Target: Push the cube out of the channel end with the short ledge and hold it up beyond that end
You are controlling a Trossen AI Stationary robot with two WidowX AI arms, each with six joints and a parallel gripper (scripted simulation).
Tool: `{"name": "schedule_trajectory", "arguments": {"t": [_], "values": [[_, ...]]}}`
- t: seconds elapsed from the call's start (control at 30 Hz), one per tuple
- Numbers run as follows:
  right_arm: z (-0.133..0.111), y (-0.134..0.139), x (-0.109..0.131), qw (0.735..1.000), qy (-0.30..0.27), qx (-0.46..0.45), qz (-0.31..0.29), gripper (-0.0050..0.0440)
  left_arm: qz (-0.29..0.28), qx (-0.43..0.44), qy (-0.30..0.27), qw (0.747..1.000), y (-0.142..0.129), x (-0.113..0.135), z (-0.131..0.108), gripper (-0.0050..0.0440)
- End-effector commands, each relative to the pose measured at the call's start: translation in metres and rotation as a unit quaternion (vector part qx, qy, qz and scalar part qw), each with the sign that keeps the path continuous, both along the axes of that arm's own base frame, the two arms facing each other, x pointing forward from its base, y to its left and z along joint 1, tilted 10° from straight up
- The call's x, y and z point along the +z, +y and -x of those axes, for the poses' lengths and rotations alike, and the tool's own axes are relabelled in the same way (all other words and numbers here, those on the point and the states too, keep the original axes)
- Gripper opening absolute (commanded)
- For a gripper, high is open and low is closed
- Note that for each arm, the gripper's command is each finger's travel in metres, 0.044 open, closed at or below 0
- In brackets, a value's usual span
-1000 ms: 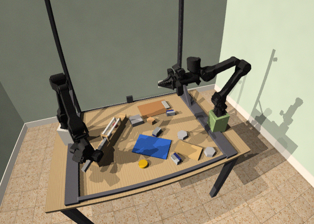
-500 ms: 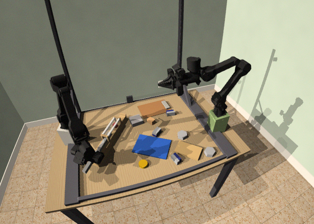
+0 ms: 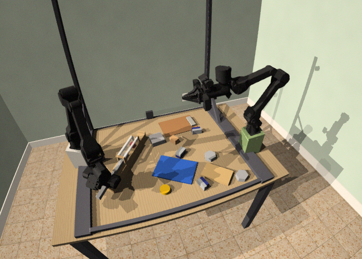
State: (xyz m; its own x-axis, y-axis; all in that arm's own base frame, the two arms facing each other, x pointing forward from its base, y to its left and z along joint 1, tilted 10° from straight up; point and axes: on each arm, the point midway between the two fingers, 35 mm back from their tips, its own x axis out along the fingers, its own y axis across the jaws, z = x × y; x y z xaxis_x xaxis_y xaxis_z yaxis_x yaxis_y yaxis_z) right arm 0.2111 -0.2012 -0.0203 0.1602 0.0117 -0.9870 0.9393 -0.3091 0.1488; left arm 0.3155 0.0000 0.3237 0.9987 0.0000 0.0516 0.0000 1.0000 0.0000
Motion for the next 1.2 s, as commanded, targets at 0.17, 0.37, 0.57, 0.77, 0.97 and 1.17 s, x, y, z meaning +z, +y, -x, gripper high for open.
{"name": "schedule_trajectory", "arguments": {"t": [0.17, 0.37, 0.57, 0.77, 0.97, 1.17], "values": [[-0.005, 0.011, 0.007, 1.0, -0.007, -0.001, 0.009, 0.0, -0.001, -0.001, -0.01, 1.0, 0.0, 0.008, 0.002, 0.0], [-0.007, 0.018, 0.008, 1.0, -0.008, -0.002, 0.01, 0.0, -0.001, -0.001, -0.01, 1.0, 0.0, 0.008, 0.002, 0.0], [-0.008, 0.019, 0.008, 1.0, -0.009, -0.001, 0.01, 0.0, -0.001, -0.001, -0.01, 1.0, 0.0, 0.008, 0.002, 0.0], [-0.012, 0.031, 0.009, 1.0, -0.009, -0.001, 0.01, 0.0, -0.001, -0.001, -0.01, 1.0, 0.0, 0.008, 0.002, 0.0], [-0.014, 0.039, 0.009, 1.0, -0.009, -0.002, 0.01, 0.0, -0.001, -0.001, -0.01, 1.0, 0.0, 0.008, 0.002, 0.0], [-0.016, 0.043, 0.01, 1.0, -0.009, -0.002, 0.01, 0.0, -0.001, -0.001, -0.01, 1.0, 0.0, 0.008, 0.002, 0.0]]}}
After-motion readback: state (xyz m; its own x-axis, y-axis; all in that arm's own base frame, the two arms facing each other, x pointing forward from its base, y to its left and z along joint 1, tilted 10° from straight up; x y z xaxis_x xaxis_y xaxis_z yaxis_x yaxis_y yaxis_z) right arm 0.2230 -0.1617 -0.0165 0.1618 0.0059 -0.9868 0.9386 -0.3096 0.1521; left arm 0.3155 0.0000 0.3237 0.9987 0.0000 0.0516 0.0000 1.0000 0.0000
